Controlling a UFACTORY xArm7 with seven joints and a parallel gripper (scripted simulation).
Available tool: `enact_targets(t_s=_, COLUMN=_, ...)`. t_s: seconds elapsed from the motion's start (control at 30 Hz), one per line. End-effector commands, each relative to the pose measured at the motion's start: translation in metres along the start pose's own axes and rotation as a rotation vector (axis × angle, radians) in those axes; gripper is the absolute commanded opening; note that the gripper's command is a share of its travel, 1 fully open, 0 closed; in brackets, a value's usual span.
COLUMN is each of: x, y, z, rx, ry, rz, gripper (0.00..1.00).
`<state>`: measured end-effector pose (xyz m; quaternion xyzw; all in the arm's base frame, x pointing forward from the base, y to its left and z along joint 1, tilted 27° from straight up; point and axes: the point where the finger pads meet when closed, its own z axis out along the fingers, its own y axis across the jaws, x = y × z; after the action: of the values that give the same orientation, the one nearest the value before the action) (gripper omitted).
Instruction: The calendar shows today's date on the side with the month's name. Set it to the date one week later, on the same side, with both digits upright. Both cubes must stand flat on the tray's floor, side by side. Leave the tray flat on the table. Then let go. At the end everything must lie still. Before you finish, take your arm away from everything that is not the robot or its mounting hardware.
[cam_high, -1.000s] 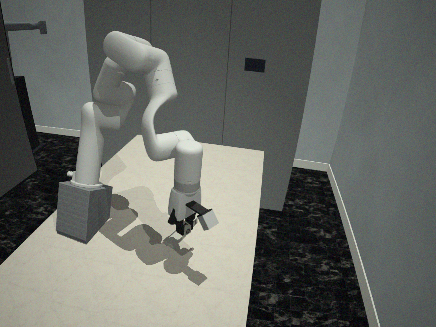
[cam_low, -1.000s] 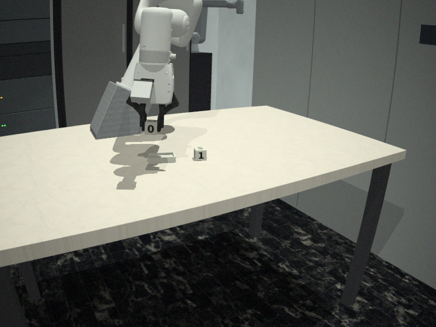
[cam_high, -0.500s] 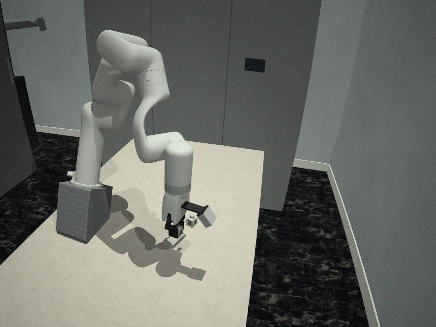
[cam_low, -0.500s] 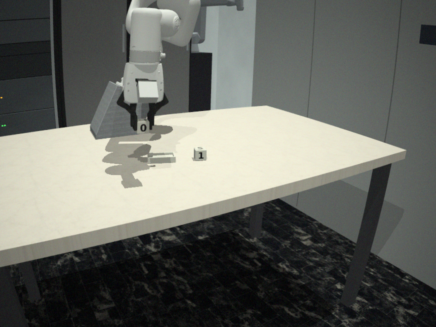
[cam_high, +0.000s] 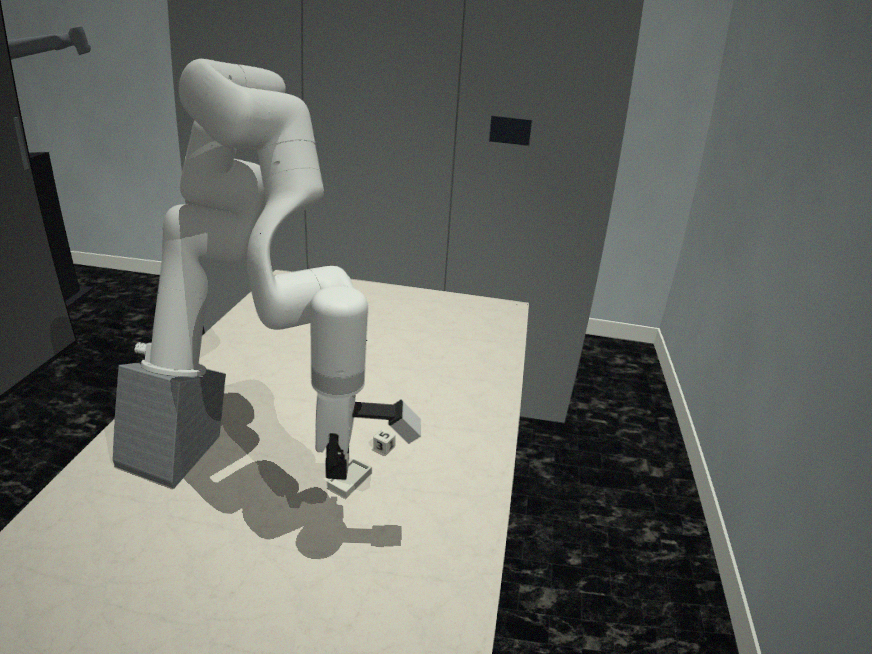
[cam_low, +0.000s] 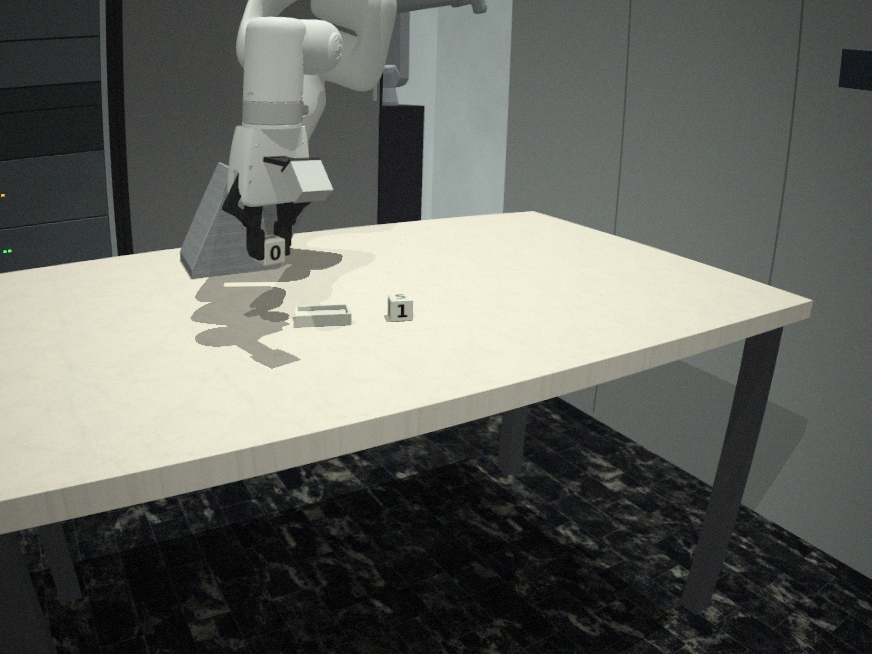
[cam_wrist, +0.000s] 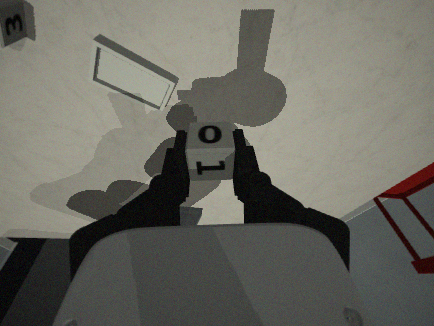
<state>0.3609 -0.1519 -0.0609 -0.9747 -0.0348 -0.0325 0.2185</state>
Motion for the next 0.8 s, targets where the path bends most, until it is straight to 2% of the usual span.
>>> enact_targets(t_s=0.0, x=-0.009, y=0.005, z=-0.001, rx=0.004, ry=0.021, rz=-0.171, gripper=0.29)
enact_targets(t_s=0.3, x=-0.023, y=0.008, z=0.000, rx=0.003, ry=0.028, rz=-0.408, gripper=0.29)
enact_targets(t_s=0.37, x=-0.023, y=0.008, z=0.000, rx=0.003, ry=0.028, rz=-0.408, gripper=0.29)
enact_targets(t_s=0.43, x=-0.028, y=0.009, z=0.000, rx=0.001, ry=0.032, rz=-0.507, gripper=0.29)
enact_targets(t_s=0.77, x=-0.041, y=0.011, z=0.000, rx=-0.004, ry=0.042, rz=-0.757, gripper=0.29)
